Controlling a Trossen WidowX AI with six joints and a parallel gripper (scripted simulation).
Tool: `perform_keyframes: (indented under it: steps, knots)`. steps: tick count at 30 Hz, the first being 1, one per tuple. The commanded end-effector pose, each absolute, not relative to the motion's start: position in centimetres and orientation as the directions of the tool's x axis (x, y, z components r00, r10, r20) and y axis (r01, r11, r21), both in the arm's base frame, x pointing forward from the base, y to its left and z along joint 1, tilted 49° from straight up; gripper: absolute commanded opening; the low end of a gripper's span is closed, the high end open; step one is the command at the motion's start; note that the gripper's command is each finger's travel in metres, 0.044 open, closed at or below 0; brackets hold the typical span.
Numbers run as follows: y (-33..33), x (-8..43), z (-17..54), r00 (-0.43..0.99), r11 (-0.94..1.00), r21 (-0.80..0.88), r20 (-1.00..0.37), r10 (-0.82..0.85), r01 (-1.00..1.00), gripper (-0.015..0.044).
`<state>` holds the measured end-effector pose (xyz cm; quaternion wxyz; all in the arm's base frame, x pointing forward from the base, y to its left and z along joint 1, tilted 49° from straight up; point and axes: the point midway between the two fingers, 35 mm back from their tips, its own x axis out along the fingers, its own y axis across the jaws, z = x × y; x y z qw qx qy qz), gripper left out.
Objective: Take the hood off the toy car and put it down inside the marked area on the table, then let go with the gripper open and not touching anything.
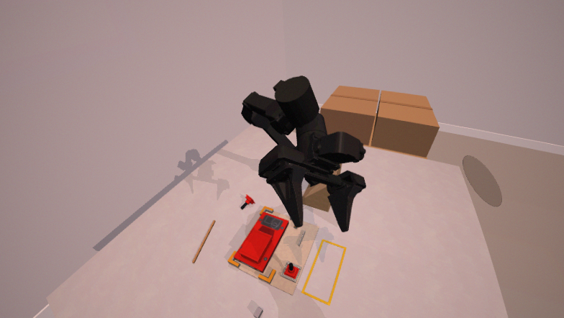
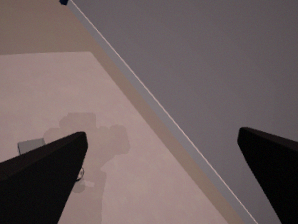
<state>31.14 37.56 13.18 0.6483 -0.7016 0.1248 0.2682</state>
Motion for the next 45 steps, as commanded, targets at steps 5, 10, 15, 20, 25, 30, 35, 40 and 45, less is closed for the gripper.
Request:
perform_keyframes:
  steps: [5, 10, 15, 20, 25, 30, 35, 40, 45]
  knots:
    - [25.7, 35.6, 10.5, 0.7, 0.258, -0.734, -0.678, -0.226, -0.628, 0.044]
    - [17.3, 36.0, 9.8, 0.517, 0.504, -0.696, -0.717, -0.467, -0.511, 0.044]
    - [9.4, 34.8, 10.3, 0.281, 0.638, -0.722, -0.692, -0.665, -0.268, 0.044]
    - [5.3, 33.5, 11.7, 0.154, 0.645, -0.753, -0.658, -0.737, -0.131, 0.044]
    - [5.3, 33.5, 11.7, 0.154, 0.645, -0.753, -0.658, -0.737, -0.131, 0.044]
    - [5.1, 33.6, 11.5, 0.155, 0.645, -0.753, -0.659, -0.736, -0.131, 0.044]
    - [4.7, 33.7, 11.2, 0.155, 0.646, -0.752, -0.659, -0.736, -0.131, 0.044]
    - [4.4, 33.8, 10.9, 0.155, 0.646, -0.752, -0.659, -0.736, -0.131, 0.044]
    - [4.0, 33.9, 10.6, 0.155, 0.646, -0.752, -0.659, -0.736, -0.131, 0.044]
